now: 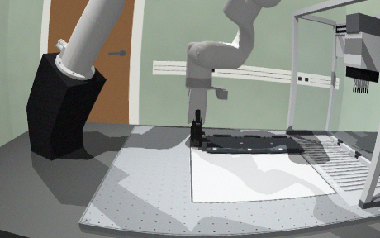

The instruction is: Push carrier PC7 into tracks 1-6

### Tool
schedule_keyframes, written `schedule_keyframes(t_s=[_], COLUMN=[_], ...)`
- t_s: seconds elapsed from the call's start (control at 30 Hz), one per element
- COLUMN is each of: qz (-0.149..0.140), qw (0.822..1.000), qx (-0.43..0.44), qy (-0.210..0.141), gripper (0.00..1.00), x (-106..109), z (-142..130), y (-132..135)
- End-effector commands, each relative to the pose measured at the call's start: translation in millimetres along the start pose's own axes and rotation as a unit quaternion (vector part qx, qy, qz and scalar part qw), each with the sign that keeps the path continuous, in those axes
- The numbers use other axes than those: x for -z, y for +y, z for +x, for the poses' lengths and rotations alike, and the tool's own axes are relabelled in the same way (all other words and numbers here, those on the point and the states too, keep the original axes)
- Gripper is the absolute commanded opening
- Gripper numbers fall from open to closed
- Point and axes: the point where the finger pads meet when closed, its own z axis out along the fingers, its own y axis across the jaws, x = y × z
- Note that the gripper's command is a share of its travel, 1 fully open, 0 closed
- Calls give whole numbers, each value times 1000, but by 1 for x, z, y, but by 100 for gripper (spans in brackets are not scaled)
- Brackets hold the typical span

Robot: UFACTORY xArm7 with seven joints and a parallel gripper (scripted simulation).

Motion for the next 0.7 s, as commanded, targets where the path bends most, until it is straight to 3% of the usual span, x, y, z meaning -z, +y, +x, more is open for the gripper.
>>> schedule_keyframes(t_s=[0.0,0.67], qz=[1,1], qw=[1000,1000], qx=[0,0], qy=[1,1], gripper=[82,82], x=[1,1], z=[5,23], y=[-1,-1])
